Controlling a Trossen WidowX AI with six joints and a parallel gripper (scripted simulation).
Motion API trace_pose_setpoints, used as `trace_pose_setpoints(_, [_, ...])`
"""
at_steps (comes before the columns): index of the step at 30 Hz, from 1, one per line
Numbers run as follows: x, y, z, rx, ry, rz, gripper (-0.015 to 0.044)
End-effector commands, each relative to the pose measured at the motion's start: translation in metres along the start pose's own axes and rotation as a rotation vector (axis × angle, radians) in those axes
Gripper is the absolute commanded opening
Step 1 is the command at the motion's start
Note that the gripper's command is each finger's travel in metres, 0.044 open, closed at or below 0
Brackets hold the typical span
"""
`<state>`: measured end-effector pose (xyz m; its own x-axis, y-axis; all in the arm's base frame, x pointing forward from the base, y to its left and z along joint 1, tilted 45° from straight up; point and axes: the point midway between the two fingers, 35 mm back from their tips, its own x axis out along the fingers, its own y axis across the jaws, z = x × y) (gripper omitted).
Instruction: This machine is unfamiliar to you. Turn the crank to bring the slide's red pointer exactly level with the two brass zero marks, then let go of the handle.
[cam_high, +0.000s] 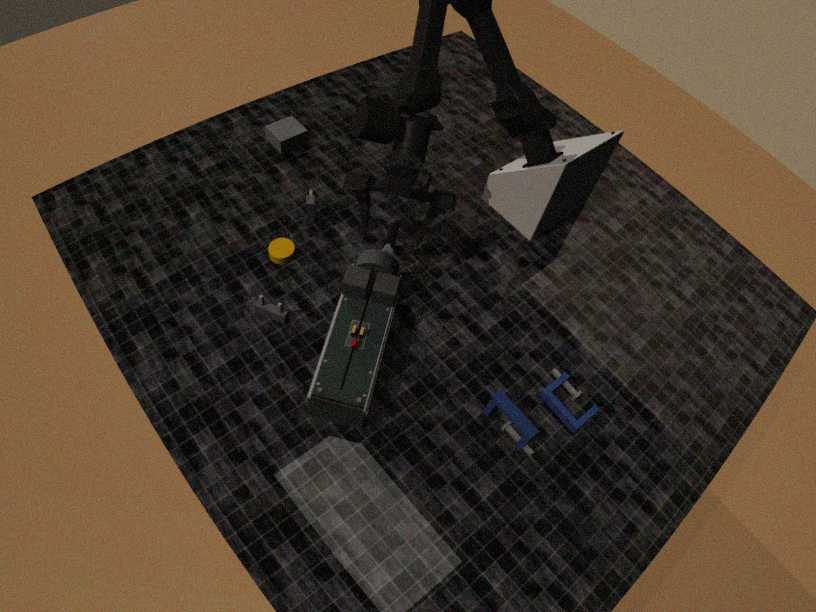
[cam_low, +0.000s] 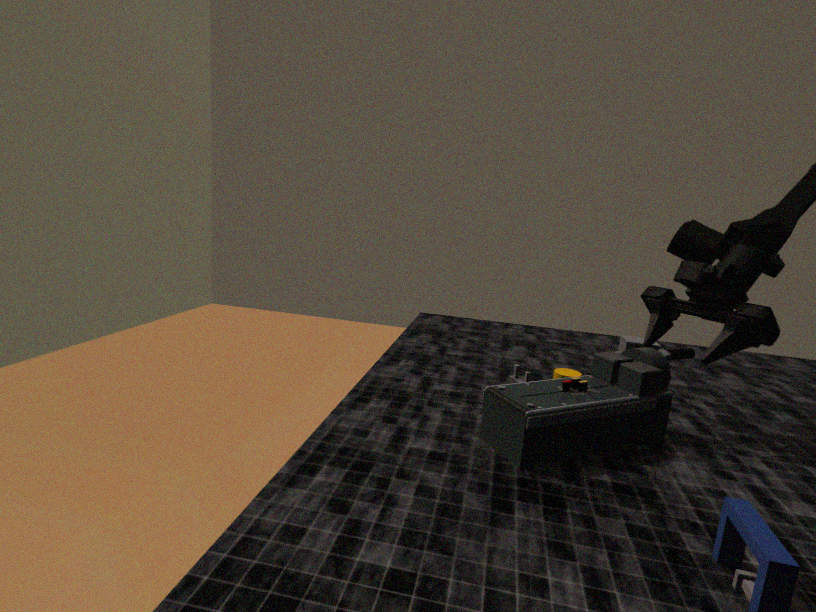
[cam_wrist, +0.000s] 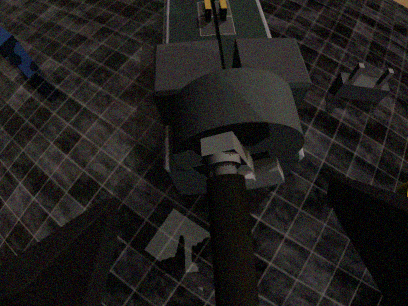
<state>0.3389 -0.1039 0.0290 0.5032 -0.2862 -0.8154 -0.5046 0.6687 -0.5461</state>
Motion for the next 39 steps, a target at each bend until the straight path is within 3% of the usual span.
trace_pose_setpoints(1, [-0.011,-0.001,0.010,0.004,-0.003,-0.006,0.0440])
trace_pose_setpoints(13, [-0.053,0.001,0.054,0.002,-0.006,-0.003,0.0440])
trace_pose_setpoints(39, [0.033,0.010,0.148,0.324,0.027,-0.326,0.0440])
